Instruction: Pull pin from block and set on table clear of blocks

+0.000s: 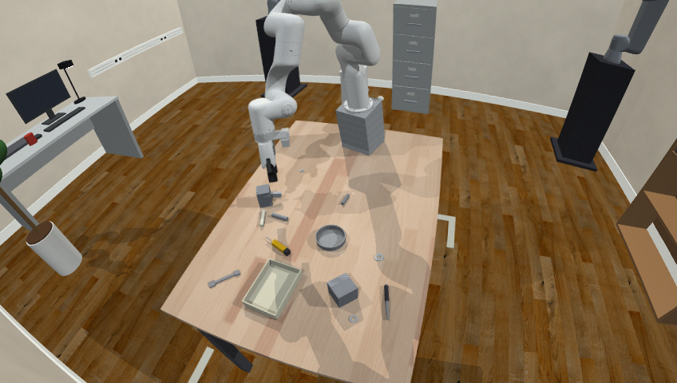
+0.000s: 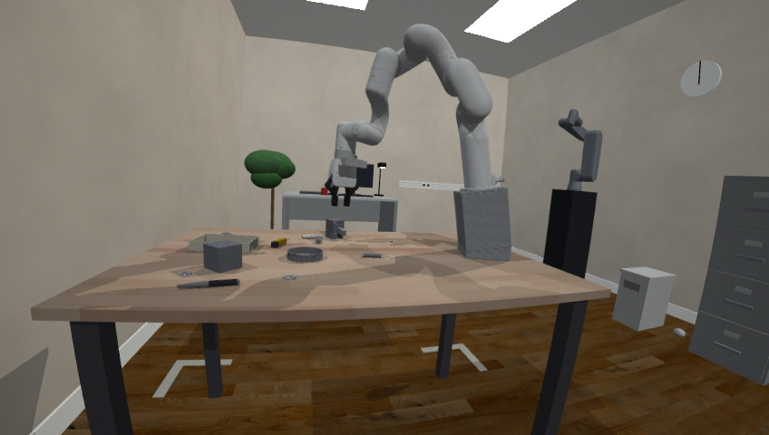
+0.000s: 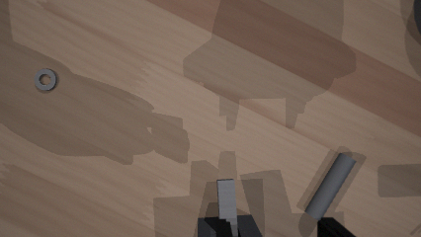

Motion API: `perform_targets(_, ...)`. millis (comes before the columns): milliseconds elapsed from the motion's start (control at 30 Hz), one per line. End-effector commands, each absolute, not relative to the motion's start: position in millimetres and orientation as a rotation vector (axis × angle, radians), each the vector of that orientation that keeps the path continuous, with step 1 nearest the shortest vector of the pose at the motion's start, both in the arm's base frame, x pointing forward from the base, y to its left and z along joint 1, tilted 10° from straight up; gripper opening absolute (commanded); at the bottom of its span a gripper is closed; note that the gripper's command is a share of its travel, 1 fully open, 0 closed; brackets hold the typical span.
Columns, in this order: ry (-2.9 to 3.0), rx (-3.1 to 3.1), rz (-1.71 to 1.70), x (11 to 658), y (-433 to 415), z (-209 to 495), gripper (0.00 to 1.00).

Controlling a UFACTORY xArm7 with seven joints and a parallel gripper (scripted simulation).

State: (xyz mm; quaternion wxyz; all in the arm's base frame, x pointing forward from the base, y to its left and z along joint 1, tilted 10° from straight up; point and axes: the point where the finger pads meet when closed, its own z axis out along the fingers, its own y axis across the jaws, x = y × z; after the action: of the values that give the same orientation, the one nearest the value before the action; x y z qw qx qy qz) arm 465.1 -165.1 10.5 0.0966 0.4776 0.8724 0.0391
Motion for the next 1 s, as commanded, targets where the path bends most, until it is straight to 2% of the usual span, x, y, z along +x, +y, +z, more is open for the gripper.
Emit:
perform_targets(0, 2.576, 1.420, 0.124, 467.4, -163.4, 12.3, 0.52)
perform_targets(967, 2.534, 1.480, 0.195, 475.3, -146.8, 17.0, 0.52)
